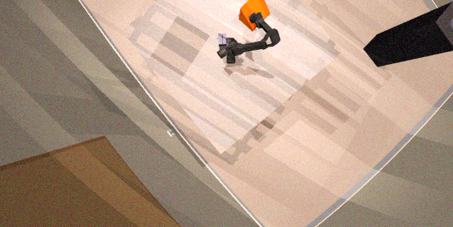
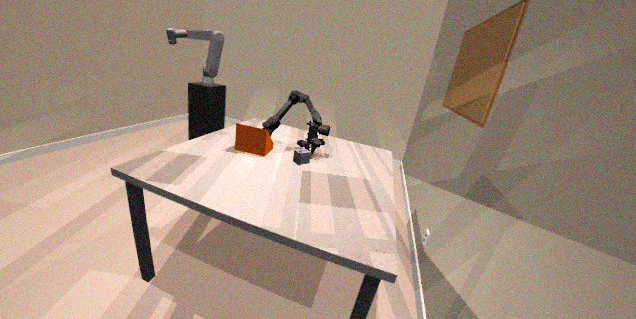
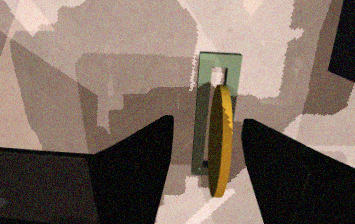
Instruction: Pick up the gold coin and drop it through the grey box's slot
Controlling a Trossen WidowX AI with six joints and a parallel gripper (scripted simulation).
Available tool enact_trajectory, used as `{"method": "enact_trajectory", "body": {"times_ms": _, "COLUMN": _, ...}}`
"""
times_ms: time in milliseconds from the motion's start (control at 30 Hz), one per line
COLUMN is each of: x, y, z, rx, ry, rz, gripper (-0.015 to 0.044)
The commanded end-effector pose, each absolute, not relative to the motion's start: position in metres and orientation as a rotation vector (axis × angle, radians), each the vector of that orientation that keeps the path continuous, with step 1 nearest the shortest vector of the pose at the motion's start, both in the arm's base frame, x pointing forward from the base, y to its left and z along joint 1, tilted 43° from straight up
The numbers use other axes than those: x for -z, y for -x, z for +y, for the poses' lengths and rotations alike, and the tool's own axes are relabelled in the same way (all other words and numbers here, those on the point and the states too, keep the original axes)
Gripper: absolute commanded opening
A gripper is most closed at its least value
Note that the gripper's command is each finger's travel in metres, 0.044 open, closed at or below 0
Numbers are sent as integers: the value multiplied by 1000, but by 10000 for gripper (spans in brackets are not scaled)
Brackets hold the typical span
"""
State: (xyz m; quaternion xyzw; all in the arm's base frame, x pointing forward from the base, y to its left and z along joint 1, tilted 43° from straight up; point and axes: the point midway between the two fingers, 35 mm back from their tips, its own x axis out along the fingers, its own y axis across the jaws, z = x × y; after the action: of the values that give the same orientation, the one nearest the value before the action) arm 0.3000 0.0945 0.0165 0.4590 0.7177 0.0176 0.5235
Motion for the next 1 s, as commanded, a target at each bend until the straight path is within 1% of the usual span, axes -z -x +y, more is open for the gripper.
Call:
{"method": "enact_trajectory", "body": {"times_ms": 0, "x": -12, "y": -296, "z": 96, "rx": -34, "ry": -1109, "rz": 1735, "gripper": 134}}
{"method": "enact_trajectory", "body": {"times_ms": 167, "x": -12, "y": -296, "z": 96, "rx": -34, "ry": -1109, "rz": 1735, "gripper": 3}}
{"method": "enact_trajectory", "body": {"times_ms": 567, "x": -12, "y": -296, "z": 96, "rx": -34, "ry": -1109, "rz": 1735, "gripper": 0}}
{"method": "enact_trajectory", "body": {"times_ms": 967, "x": -31, "y": -302, "z": 77, "rx": -29, "ry": -1106, "rz": 1733, "gripper": 0}}
